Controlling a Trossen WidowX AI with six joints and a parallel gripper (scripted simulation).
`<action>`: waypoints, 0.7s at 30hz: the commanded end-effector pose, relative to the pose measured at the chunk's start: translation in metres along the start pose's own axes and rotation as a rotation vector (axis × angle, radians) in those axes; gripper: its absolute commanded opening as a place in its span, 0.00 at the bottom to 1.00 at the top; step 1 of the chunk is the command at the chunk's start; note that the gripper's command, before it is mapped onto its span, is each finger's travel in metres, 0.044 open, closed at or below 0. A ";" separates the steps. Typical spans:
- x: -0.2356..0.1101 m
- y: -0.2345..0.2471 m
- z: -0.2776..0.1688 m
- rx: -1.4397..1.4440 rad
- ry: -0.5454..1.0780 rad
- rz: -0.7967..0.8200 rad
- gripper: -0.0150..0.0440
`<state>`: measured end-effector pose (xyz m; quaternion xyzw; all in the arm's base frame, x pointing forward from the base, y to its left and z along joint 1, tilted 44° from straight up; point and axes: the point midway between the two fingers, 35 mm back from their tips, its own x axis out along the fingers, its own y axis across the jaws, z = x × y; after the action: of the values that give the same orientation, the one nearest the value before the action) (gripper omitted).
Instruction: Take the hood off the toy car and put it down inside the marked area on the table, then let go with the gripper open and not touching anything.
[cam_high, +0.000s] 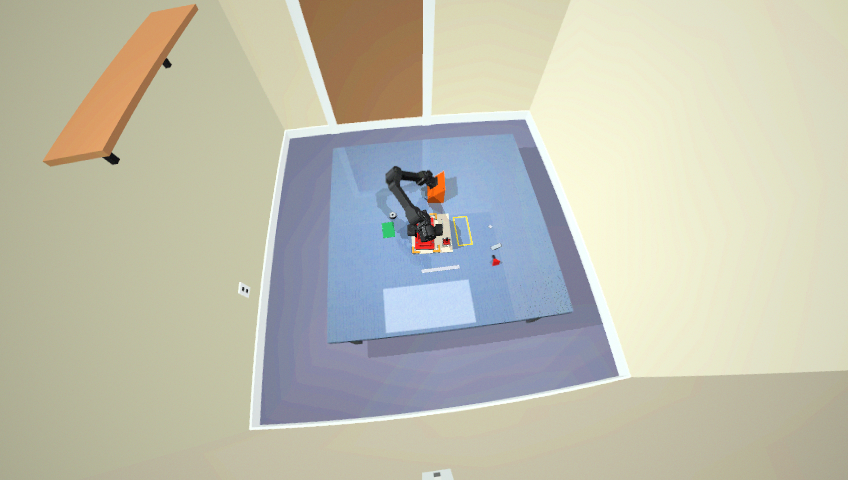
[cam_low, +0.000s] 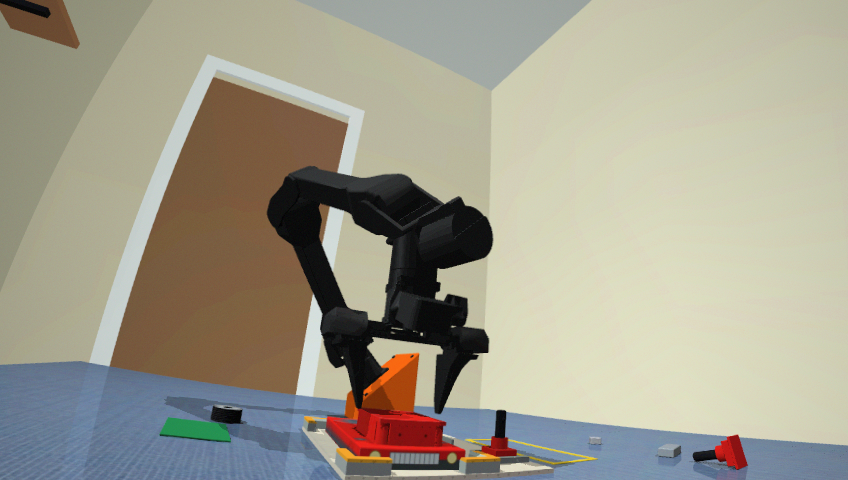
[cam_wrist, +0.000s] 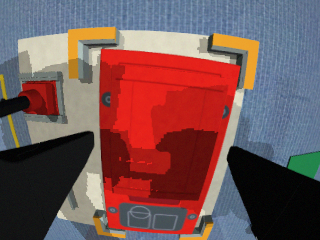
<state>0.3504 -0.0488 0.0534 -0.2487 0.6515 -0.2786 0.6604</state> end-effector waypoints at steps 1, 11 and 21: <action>0.003 0.000 -0.002 -0.007 0.003 -0.006 1.00; 0.007 0.000 -0.002 -0.007 0.003 -0.007 1.00; 0.012 0.000 -0.002 -0.007 0.003 -0.007 1.00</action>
<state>0.3505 -0.0552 0.0468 -0.2488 0.6513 -0.2786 0.6605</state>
